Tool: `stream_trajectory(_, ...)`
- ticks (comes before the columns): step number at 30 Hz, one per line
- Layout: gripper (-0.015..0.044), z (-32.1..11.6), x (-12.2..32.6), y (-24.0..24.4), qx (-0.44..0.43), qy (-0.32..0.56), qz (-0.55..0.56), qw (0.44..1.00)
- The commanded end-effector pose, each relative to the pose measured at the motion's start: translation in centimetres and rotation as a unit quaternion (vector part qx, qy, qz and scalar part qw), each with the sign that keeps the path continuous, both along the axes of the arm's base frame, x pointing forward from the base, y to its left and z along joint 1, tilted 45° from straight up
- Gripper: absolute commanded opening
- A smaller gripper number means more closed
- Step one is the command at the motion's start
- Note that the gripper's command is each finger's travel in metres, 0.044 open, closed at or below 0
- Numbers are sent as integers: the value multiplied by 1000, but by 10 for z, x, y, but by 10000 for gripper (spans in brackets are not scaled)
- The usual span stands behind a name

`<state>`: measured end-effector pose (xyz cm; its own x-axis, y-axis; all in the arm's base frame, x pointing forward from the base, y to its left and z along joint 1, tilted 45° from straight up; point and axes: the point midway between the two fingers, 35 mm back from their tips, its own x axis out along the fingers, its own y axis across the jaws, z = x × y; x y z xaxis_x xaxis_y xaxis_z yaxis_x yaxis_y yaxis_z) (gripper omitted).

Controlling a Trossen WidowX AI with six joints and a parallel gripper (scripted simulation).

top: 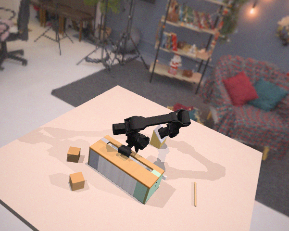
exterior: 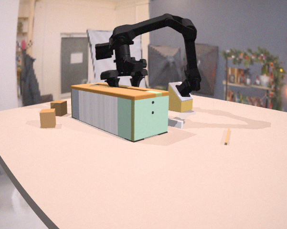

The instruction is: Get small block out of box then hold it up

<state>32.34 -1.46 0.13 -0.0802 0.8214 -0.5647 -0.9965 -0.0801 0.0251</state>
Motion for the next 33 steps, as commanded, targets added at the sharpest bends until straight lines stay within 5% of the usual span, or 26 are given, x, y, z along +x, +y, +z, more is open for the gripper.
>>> stream_trajectory(1, 400, 6, -1, 8, 2, 1, 0, 1000)
stream_trajectory(33, 400, 47, -3, 50, 4, 2, 0, 1000)
